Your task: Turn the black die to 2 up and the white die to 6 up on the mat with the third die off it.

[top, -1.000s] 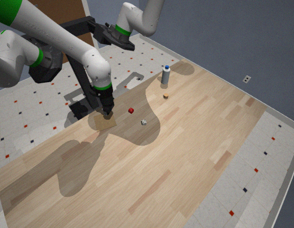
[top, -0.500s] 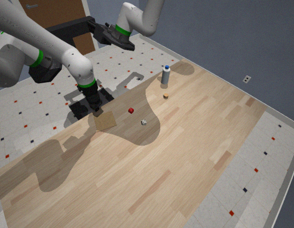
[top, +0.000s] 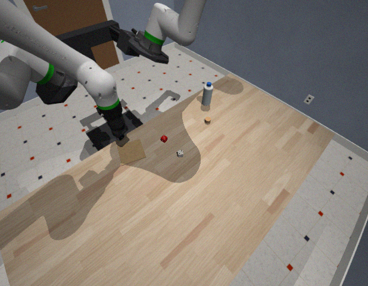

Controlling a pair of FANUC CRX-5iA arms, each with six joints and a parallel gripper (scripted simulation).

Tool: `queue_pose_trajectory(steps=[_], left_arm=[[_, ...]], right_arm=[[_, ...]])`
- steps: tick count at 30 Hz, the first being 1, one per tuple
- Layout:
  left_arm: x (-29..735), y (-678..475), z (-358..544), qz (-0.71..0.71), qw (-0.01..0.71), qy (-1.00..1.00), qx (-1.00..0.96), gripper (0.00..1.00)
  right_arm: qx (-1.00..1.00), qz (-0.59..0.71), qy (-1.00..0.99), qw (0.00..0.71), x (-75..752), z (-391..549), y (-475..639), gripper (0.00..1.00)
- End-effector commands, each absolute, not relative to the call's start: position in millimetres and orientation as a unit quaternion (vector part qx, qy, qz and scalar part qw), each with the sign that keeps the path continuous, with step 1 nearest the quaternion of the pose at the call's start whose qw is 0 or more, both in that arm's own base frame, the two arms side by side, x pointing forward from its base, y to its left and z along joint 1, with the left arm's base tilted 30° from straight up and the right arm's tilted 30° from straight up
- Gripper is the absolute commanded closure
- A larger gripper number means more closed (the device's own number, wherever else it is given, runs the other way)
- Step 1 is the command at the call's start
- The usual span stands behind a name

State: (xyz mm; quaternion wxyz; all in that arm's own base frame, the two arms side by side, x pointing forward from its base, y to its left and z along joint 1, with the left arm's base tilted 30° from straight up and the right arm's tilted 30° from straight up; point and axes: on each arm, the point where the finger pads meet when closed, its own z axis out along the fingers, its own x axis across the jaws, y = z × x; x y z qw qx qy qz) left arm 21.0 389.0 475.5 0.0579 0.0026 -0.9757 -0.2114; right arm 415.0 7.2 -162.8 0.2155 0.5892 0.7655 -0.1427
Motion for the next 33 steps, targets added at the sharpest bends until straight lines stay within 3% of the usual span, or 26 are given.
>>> queue_pose_trajectory(steps=[1,33], left_arm=[[21.1,388.9,476.4,-0.212,0.058,-0.975,0.003,0.00],[21.1,388.9,476.4,-0.212,0.058,-0.975,0.003,0.00]], right_arm=[[0.589,-0.142,0.766,0.216,416.0,-165.9,5.8,0.43],[0.589,-0.142,0.766,0.216,430.7,-244.8,-37.3,0.43]])
